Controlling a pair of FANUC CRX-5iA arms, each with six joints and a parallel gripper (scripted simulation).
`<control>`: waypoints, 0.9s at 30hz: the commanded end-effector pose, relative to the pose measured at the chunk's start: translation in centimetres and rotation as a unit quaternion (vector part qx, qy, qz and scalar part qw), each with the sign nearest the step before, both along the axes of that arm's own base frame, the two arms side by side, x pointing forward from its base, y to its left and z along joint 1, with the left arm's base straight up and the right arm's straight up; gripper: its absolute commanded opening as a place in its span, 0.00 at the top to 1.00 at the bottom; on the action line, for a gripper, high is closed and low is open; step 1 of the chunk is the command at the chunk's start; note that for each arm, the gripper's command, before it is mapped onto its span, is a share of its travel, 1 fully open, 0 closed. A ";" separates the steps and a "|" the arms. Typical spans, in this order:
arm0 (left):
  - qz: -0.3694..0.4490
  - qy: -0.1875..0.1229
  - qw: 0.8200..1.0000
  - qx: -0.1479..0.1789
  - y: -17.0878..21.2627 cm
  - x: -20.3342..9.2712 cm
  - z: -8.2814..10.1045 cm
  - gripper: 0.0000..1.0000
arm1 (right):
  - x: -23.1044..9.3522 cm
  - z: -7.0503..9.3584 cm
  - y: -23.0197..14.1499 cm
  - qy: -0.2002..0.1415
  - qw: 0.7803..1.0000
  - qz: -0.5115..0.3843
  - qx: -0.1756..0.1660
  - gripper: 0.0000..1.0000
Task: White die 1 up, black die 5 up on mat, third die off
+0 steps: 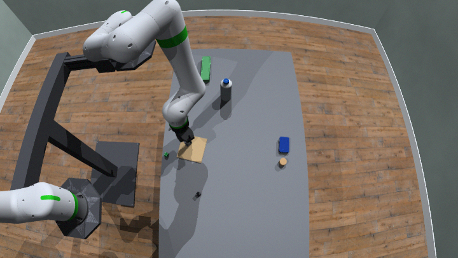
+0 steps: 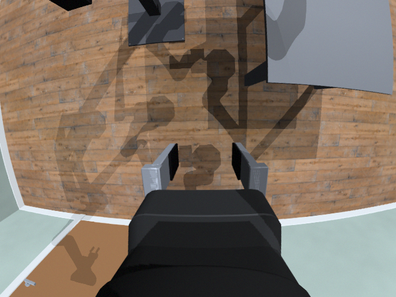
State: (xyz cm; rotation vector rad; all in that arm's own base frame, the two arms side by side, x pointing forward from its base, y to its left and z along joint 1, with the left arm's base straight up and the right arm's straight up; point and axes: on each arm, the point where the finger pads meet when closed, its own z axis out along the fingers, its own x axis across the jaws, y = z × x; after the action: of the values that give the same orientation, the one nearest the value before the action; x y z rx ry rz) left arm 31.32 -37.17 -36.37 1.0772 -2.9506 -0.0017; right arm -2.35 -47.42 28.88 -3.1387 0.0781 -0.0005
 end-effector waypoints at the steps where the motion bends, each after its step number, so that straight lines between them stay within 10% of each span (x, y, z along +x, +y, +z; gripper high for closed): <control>1: 0.000 0.000 1.000 0.000 0.0 0.0 0.1 0.60 | 0.0 0.1 0.0 0.000 1.000 0.000 -0.001 0.00; 27: 0.000 0.000 1.000 0.000 0.0 0.0 -0.2 0.60 | 0.0 0.1 0.0 0.000 1.000 0.000 -0.001 0.00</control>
State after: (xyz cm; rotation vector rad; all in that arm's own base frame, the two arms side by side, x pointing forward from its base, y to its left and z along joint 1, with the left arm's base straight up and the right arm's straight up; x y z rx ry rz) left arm 31.32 -37.17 -36.60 1.0772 -2.9506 -0.0017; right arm -2.35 -47.42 28.88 -3.1387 0.0781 -0.0005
